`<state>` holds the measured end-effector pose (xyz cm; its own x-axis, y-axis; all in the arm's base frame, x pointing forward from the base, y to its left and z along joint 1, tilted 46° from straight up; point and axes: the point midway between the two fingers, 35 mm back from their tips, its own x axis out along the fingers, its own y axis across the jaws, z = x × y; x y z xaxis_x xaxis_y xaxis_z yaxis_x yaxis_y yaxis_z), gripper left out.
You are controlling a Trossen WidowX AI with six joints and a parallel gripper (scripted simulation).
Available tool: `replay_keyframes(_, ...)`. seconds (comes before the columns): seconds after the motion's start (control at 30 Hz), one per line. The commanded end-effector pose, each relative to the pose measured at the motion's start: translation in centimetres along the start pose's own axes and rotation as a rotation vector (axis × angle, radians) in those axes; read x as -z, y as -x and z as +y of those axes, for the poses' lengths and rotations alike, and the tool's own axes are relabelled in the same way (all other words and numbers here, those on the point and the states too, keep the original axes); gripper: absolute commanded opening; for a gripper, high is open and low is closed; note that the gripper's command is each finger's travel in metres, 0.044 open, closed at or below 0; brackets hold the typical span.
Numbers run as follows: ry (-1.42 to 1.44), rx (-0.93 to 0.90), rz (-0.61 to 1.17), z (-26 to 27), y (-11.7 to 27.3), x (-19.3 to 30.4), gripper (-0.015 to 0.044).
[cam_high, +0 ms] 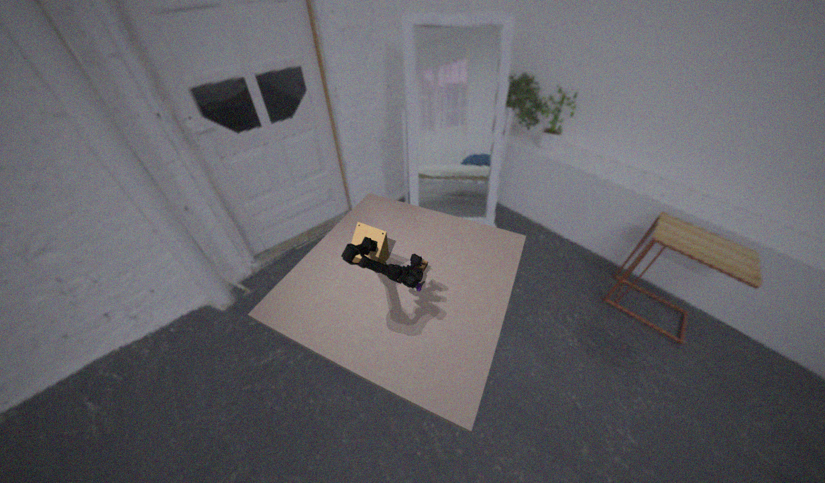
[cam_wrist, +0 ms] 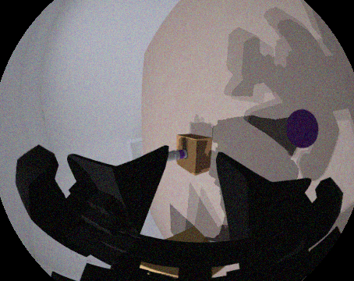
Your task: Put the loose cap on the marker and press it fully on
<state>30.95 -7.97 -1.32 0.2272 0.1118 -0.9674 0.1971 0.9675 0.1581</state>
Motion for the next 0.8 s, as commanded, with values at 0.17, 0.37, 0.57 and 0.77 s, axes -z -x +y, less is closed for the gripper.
replay_keyframes(0.17, 0.998, 0.834, 0.563, 1.4, 6.4, -5.3, 0.0236)
replay_keyframes(0.37, 0.999, 0.834, 0.563, 1.4, 6.3, -5.4, 0.0236)
replay_keyframes(0.57, 0.999, 0.834, 0.563, 1.4, 6.3, -5.4, 0.0236)
replay_keyframes(0.77, 0.999, 0.836, 0.563, -1.2, 4.5, -5.2, 0.0236)
